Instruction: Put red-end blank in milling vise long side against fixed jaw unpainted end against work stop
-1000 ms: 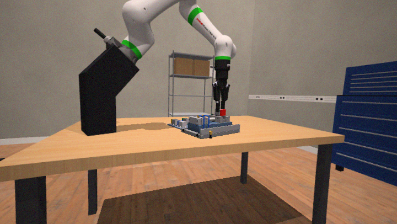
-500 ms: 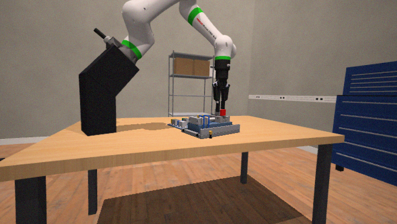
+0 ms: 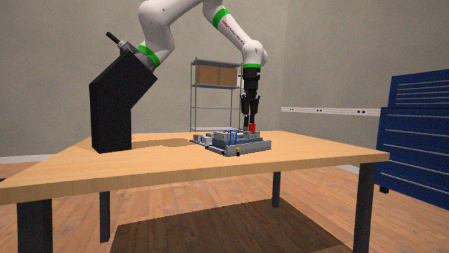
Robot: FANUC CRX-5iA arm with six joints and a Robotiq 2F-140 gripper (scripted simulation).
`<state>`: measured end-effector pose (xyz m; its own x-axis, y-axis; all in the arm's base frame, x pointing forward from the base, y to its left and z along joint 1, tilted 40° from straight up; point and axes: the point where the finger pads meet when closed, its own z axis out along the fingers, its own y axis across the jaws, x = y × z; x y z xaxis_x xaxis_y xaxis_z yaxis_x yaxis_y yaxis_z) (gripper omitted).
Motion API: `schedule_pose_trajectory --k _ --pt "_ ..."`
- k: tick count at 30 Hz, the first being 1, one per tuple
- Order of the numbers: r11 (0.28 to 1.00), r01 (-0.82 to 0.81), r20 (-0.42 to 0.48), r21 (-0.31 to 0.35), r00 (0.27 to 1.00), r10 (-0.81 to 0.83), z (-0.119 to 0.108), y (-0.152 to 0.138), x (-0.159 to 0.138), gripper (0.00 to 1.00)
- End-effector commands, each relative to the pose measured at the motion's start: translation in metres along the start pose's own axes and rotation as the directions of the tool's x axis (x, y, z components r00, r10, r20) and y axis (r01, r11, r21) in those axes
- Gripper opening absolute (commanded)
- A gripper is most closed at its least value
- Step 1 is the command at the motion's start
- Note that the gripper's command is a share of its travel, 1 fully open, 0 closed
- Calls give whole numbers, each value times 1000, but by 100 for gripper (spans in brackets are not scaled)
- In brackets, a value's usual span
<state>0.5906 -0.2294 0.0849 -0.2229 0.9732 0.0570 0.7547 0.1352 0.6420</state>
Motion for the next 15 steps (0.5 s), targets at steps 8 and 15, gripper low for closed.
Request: schedule_pose_trajectory --k 8,15 --pt "1000 1 1 -1 1000 -1 0 1 -1 10" --pt "1000 1 1 -1 1000 -1 1 1 -1 10"
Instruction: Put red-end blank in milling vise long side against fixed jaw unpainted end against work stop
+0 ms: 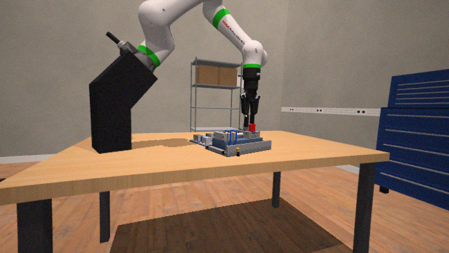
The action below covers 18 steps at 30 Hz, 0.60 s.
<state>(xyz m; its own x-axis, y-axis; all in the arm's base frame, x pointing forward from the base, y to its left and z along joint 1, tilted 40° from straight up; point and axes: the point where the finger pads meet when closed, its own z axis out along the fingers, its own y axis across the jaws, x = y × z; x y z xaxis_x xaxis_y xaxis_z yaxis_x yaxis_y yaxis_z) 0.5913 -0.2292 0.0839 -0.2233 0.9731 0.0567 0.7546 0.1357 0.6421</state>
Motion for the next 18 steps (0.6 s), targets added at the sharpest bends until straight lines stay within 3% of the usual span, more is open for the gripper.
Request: schedule_pose_trajectory --k 1,18 --pt "1000 0 1 -1 1000 0 -1 1 -1 10" --pt "1000 0 1 -1 1000 0 1 1 -1 10"
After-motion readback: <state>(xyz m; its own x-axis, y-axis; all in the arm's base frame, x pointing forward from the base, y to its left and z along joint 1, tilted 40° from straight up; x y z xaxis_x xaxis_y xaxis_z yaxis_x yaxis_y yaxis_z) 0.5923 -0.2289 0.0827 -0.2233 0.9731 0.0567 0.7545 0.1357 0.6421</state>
